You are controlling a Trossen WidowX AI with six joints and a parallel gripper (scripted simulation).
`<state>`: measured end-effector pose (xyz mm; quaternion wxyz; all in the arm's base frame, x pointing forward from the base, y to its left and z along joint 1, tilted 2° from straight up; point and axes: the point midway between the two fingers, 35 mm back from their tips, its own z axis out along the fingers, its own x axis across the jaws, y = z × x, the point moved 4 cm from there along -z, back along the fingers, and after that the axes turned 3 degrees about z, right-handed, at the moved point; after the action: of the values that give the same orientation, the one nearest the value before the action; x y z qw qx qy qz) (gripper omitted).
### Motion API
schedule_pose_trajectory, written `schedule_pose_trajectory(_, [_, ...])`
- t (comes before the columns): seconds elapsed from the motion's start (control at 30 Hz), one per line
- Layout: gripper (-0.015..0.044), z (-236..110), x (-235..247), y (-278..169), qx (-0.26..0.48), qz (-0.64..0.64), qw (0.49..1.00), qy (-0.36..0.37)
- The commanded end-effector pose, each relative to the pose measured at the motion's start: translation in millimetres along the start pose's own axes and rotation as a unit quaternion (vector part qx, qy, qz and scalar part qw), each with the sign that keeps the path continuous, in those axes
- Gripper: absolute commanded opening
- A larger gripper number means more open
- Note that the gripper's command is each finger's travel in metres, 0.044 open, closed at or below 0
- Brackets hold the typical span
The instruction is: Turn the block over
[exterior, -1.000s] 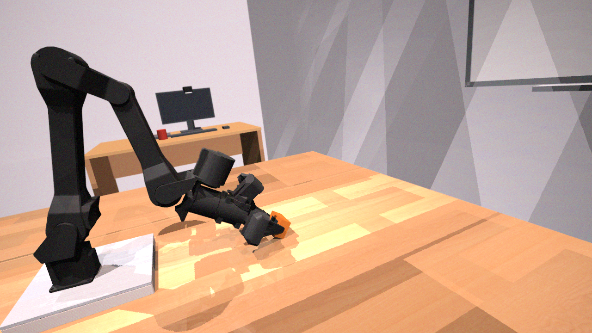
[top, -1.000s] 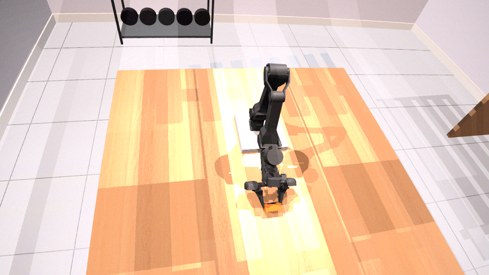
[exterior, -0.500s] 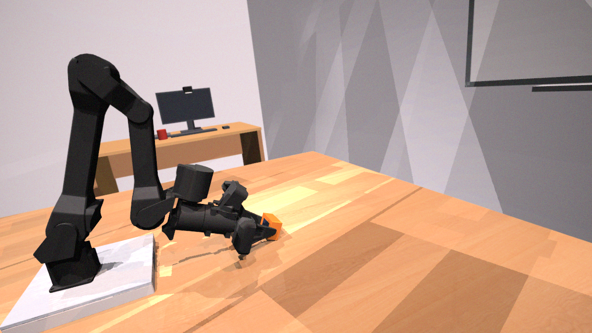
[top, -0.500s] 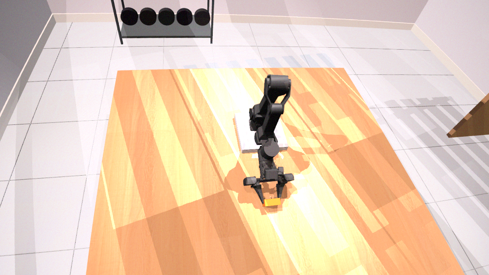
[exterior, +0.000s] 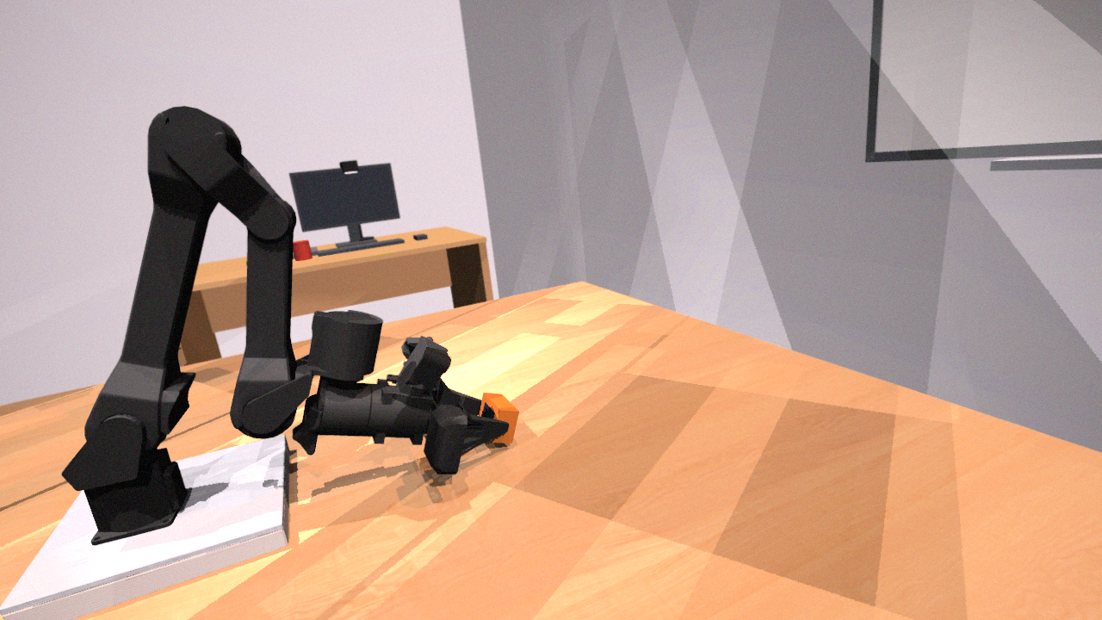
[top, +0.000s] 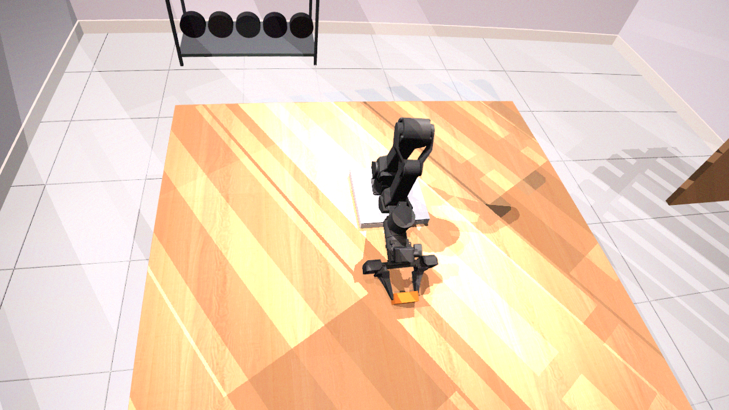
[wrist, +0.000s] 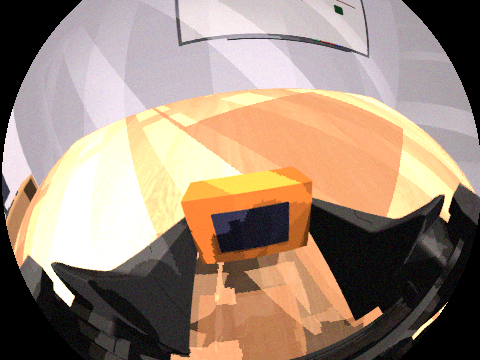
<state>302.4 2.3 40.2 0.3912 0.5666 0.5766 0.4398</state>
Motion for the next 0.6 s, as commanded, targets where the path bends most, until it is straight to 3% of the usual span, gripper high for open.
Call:
schedule_pose_trajectory(0.0, [0.0000,-0.4,0.4,-0.7,0.000,0.003,1.000,0.002])
schedule_pose_trajectory(0.1, [0.0000,-0.4,0.4,-0.7,0.000,0.003,1.000,0.002])
schedule_pose_trajectory(0.57, [0.0367,-0.4,0.4,-0.7,0.000,0.003,1.000,0.002])
